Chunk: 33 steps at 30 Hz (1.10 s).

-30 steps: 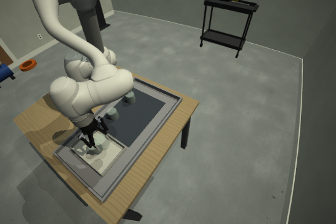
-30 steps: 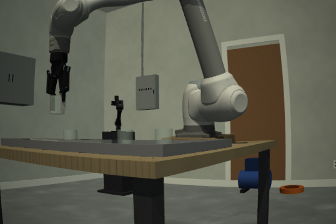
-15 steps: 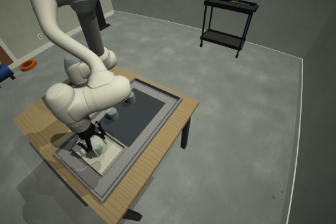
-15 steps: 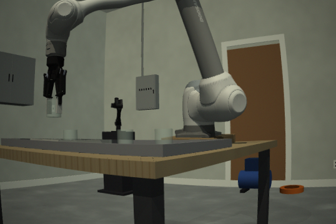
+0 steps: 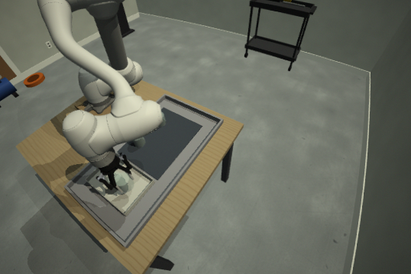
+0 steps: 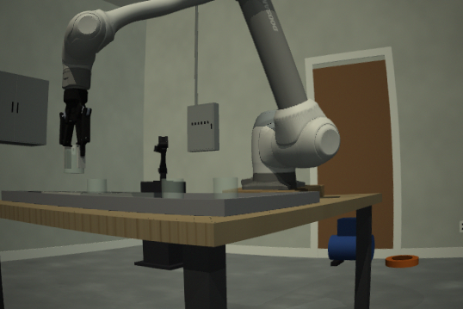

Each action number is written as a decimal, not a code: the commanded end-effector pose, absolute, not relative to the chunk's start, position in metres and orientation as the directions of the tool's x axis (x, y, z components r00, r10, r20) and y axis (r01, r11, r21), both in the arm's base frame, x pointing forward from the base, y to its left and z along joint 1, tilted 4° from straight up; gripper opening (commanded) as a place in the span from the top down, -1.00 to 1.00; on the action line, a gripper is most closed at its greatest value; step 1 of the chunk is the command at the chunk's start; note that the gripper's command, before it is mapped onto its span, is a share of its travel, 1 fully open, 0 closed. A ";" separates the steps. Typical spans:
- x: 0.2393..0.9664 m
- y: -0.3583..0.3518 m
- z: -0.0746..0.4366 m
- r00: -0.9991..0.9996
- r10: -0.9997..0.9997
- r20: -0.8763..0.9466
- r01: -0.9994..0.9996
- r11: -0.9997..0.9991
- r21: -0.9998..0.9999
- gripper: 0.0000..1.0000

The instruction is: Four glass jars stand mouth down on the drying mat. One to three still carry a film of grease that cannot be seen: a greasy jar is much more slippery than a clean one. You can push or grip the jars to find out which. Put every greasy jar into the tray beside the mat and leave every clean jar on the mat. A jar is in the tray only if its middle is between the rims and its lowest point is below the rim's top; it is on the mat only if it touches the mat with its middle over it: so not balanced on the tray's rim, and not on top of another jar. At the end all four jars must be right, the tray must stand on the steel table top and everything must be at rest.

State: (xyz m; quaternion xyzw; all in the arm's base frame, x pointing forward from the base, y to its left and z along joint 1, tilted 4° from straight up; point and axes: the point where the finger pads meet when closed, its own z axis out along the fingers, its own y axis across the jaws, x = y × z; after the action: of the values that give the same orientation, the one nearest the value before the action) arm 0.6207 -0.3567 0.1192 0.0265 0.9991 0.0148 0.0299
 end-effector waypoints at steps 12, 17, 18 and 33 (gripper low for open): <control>0.623 -0.356 0.089 -0.997 0.054 -0.059 0.052 0.998 0.031 1.00; 0.623 -0.355 0.076 -0.997 0.054 -0.059 0.052 0.998 0.031 1.00; 0.624 -0.355 0.074 -0.997 0.054 -0.059 0.052 0.998 0.031 1.00; 0.624 -0.355 0.058 -0.997 0.054 -0.059 0.052 0.998 0.031 1.00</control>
State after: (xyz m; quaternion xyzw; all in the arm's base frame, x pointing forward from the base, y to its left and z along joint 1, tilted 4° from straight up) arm 0.6243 -0.3550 0.0597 0.0265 0.9991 0.0148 0.0299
